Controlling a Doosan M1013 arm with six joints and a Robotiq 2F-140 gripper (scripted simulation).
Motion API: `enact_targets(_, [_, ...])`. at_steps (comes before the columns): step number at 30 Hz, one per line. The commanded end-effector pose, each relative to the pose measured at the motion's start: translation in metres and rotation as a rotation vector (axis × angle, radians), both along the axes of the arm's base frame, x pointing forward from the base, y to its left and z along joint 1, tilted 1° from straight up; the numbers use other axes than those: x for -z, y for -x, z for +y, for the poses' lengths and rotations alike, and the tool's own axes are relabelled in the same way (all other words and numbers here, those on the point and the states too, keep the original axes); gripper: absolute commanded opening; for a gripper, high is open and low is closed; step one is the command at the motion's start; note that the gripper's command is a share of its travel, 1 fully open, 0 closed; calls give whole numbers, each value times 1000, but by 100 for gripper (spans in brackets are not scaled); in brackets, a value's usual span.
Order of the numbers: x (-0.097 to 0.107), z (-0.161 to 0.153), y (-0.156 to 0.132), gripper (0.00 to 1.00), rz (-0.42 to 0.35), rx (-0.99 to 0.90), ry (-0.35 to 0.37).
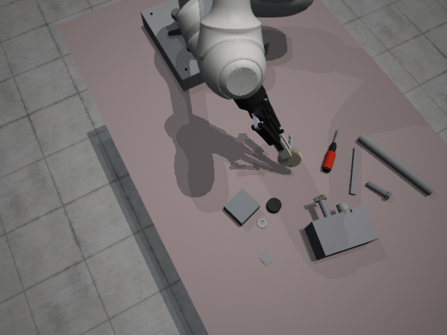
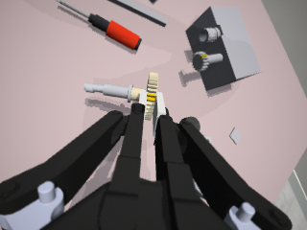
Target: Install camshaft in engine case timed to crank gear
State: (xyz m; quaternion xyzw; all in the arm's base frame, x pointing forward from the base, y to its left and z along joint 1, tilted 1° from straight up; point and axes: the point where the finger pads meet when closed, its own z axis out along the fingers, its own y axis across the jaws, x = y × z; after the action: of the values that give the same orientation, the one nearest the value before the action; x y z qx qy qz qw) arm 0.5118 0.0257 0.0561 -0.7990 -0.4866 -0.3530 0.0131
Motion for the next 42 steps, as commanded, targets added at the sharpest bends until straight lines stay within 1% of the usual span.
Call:
enact_targets(1, [-11, 0, 0, 5, 3, -1, 0])
enact_targets(3, [-15, 0, 0, 5, 3, -1, 0])
enact_targets(14, [-26, 0, 0, 5, 3, -1, 0])
enact_targets(42, [-27, 0, 0, 5, 3, -1, 0])
